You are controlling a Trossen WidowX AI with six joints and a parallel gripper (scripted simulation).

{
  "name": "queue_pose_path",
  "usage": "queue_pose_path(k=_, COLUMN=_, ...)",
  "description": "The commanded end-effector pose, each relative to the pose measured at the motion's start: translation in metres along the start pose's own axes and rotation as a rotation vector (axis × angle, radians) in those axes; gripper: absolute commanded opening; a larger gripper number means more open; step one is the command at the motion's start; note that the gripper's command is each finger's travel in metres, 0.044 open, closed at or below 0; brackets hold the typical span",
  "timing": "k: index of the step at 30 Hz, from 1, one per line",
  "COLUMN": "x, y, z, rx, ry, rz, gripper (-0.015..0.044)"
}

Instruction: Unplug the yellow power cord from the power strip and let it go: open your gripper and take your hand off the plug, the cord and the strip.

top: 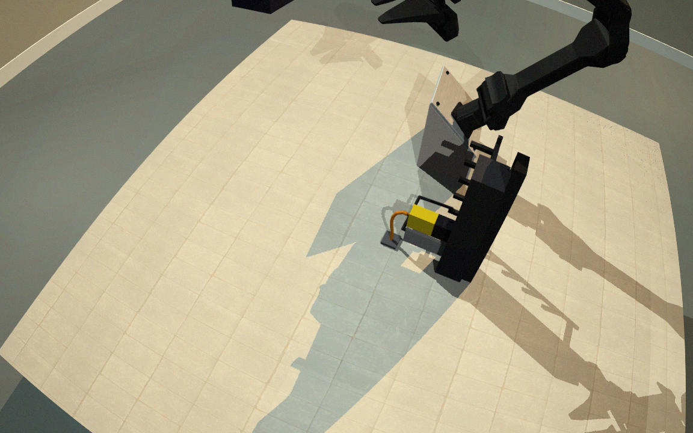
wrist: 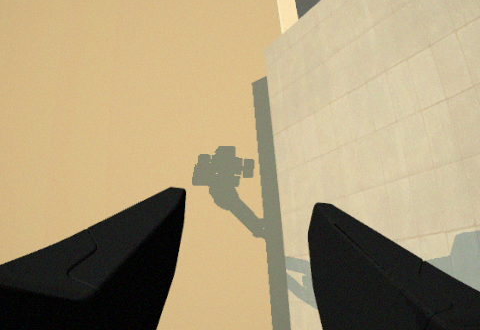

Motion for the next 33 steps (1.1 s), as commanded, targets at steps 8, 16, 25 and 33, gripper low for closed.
queue_pose_path(k=8, x=-0.032, y=0.111, z=-0.104, rx=-0.530, ry=-0.270, rz=0.151, gripper=0.0160)
queue_pose_path(k=16, x=-0.047, y=0.154, z=-0.199, rx=-0.911, ry=-0.424, rz=0.283, gripper=0.0160)
queue_pose_path(k=25, x=-0.050, y=0.162, z=-0.239, rx=-1.066, ry=-0.469, rz=0.338, gripper=0.0160)
queue_pose_path(k=33, x=-0.051, y=0.165, z=-0.237, rx=-1.066, ry=-0.469, rz=0.338, gripper=0.0160)
Point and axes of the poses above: the point midway between the two fingers, 35 mm back from their tips, its own y axis out along the fingers, its own z axis across the jaws, x = y × z, the point moved 7 cm from there along -y, back along the fingers, and after that the axes turned 9 degrees about y, right-handed, at the moved point
